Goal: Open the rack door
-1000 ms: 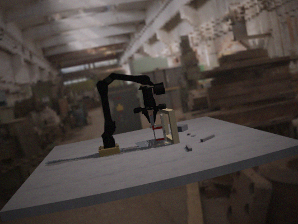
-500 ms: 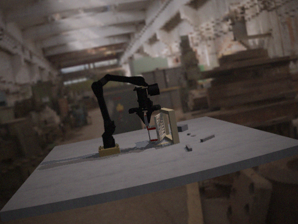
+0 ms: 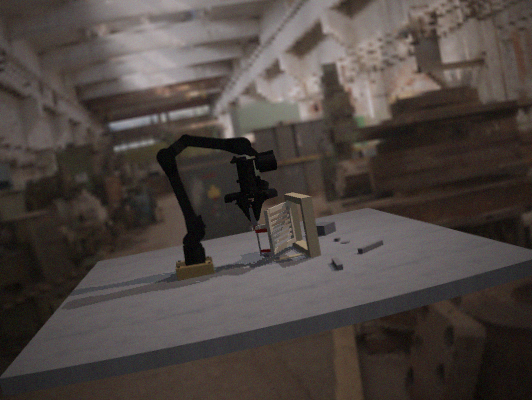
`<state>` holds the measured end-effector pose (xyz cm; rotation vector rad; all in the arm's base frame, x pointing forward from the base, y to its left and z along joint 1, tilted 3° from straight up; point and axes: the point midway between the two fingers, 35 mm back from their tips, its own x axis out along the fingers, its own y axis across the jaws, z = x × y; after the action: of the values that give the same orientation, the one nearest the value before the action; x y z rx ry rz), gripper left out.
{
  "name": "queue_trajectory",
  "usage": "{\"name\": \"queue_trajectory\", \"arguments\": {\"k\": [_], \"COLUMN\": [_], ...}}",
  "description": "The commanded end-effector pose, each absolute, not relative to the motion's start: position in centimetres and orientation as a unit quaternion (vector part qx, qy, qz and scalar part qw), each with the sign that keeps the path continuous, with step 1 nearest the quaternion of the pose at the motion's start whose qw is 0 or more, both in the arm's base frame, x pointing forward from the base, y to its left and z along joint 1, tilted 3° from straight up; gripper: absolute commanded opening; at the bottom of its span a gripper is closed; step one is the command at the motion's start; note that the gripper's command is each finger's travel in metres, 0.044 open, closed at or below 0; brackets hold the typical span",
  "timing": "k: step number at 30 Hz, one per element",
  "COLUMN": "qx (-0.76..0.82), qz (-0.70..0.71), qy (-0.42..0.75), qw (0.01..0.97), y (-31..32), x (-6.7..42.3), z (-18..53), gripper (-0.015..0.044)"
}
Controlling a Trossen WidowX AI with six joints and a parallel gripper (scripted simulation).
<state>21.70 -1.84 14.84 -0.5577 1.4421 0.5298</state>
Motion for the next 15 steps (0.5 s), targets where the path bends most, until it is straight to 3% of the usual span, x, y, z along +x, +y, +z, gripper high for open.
{"name": "queue_trajectory", "arguments": {"k": [1,15], "qx": [-0.228,-0.167], "qz": [0.214,0.159], "qy": [0.647,0.663], "qw": [0.695,0.712], "y": [-1.1,1.4], "x": [21.4,20.3], "z": [14.8,14.8], "gripper": [0.0014,0.0014]}}
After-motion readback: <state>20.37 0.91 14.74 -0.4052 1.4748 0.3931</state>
